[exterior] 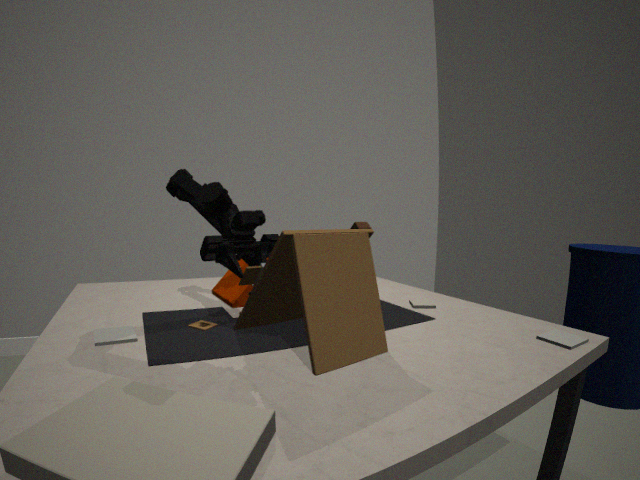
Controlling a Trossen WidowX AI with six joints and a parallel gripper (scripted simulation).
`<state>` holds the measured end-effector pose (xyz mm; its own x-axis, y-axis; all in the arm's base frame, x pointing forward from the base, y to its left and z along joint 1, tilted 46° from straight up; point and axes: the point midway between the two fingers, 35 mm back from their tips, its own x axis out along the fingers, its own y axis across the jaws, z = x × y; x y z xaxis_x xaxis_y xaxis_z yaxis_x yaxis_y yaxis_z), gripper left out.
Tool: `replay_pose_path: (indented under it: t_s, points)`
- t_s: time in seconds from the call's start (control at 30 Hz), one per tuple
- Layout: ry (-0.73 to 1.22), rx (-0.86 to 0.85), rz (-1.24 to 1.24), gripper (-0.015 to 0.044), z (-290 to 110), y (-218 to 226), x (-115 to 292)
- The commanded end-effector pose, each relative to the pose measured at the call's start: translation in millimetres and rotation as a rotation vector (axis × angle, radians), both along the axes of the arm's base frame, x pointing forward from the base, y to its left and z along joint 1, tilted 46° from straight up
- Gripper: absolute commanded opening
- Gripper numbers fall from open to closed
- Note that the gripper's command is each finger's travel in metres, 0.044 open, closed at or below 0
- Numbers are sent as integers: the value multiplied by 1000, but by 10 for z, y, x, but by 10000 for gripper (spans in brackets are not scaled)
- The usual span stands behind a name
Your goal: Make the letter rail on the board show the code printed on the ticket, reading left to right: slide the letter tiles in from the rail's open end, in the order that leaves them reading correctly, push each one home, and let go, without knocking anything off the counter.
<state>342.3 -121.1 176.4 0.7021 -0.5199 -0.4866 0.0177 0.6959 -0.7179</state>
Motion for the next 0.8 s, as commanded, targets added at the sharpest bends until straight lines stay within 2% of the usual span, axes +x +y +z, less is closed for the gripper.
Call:
replay_pose_path:
  t_s: [0.0, 0.77]
  points:
    - [-1, 3, -4, 0, -22, 13, 2]
    - [-1, 3, -4, 0, -106, 93, 7]
